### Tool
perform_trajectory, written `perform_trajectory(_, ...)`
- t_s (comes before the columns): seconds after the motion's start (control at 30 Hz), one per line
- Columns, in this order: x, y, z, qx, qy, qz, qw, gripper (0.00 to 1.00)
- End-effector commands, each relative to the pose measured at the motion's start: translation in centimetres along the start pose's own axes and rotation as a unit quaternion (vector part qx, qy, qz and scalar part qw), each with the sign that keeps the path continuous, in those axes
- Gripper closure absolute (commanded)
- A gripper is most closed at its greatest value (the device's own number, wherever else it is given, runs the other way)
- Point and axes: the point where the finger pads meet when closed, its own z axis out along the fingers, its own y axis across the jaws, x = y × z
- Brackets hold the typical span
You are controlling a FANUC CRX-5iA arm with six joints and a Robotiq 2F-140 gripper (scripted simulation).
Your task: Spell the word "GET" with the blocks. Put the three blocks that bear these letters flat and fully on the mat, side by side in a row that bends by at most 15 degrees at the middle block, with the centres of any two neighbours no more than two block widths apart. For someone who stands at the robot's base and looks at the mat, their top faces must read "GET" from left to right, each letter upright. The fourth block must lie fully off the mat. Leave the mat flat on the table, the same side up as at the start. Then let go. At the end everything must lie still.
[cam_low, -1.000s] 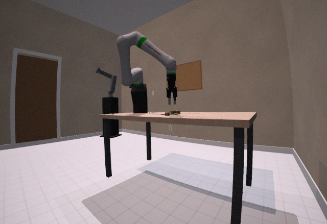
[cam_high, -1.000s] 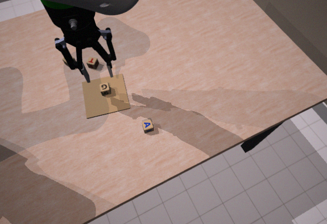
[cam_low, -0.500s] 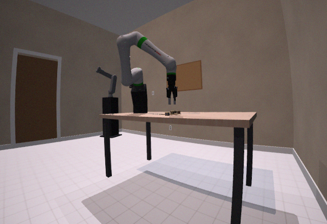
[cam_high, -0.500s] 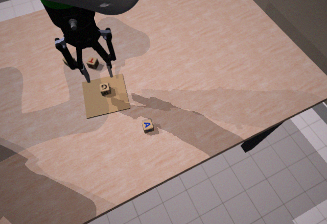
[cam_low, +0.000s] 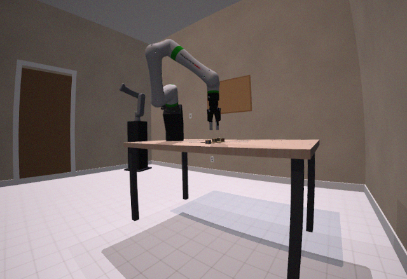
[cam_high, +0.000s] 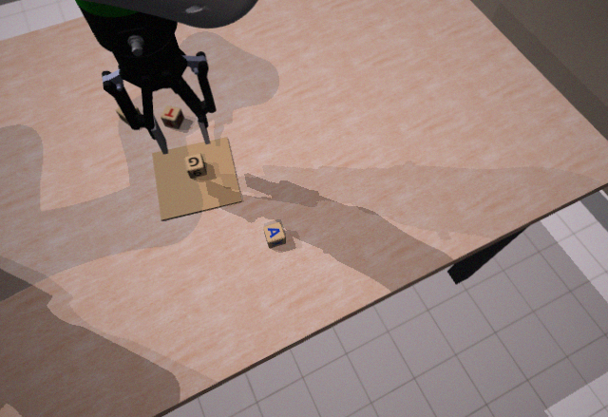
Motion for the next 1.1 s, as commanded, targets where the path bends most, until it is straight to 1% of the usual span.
perform_trajectory(0.0,0.0,0.0,0.0,0.000,0.000,0.000,1.000,0.60)
perform_trajectory(0.47,0.0,0.0,0.9,0.000,0.000,0.000,1.000,0.60)
perform_trajectory(0.97,0.1,0.0,3.1,0.000,0.000,0.000,1.000,0.60)
perform_trajectory(1.07,0.1,0.0,3.3,0.000,0.000,0.000,1.000,0.60)
